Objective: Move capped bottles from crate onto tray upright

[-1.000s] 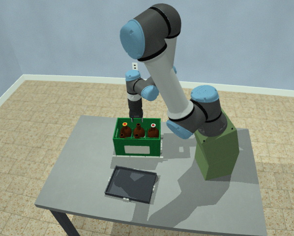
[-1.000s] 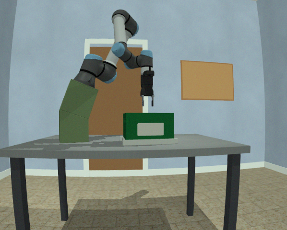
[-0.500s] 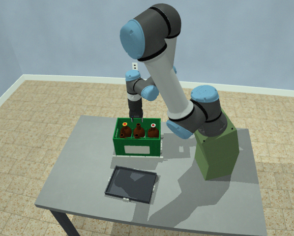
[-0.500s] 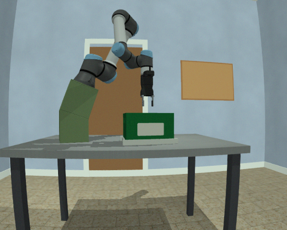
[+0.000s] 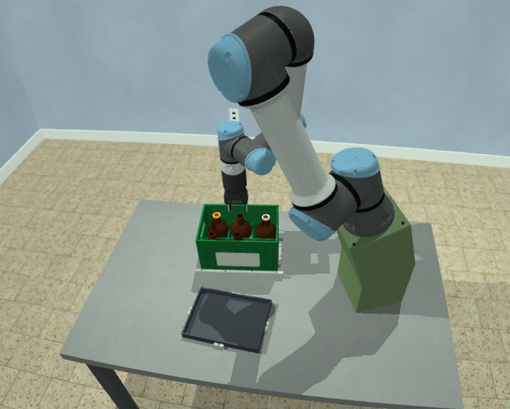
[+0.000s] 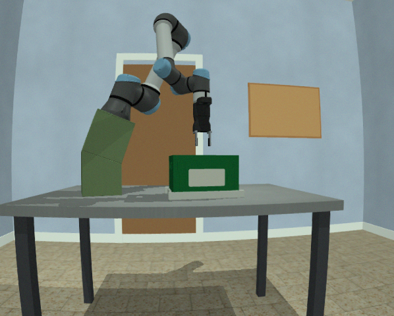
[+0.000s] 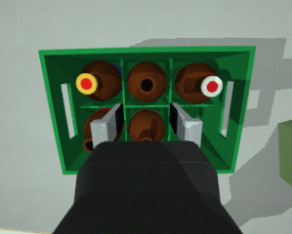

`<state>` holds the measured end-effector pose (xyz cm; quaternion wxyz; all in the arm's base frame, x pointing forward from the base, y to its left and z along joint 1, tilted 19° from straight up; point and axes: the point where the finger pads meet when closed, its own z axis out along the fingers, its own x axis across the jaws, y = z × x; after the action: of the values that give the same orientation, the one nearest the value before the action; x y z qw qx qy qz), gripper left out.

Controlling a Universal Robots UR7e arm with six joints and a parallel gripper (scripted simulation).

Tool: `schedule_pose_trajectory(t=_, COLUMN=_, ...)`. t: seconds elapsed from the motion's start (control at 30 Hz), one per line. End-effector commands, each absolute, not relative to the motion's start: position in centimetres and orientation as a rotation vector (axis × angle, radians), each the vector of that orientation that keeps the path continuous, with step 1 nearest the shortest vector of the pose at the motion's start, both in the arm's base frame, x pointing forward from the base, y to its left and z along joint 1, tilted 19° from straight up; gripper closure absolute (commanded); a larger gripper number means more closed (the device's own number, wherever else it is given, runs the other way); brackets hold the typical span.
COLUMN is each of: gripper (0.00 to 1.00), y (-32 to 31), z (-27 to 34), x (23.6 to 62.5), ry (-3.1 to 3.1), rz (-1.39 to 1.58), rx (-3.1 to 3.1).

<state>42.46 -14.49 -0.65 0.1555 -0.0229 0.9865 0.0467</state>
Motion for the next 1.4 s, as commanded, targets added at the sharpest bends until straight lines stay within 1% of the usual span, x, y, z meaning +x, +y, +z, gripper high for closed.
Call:
schedule_pose_trajectory(t=0.0, gripper=0.00, y=-14.5, z=-0.6, x=42.5, ry=2.824, rz=0.133, rx=-0.066)
schedule_pose_trajectory(t=0.57, gripper=0.00, y=-9.6, z=-0.3, x=41.8, ry=2.826, rz=0.135, rx=-0.066)
schedule_pose_trajectory(t=0.67, gripper=0.00, y=-10.3, z=-0.4, x=42.0, ry=2.826, rz=0.137, rx=-0.071)
schedule_pose_trajectory(t=1.13, gripper=0.00, y=-5.8, z=0.1, x=41.8, ry=2.826, rz=0.135, rx=-0.066)
schedule_pose_trajectory(t=1.23, gripper=0.00, y=-6.7, z=0.0, x=41.9, ry=2.825, rz=0.138, rx=-0.074)
schedule_pose_trajectory(t=1.37, gripper=0.00, y=-6.4, z=0.0, x=41.9, ry=2.825, rz=0.137, rx=-0.072)
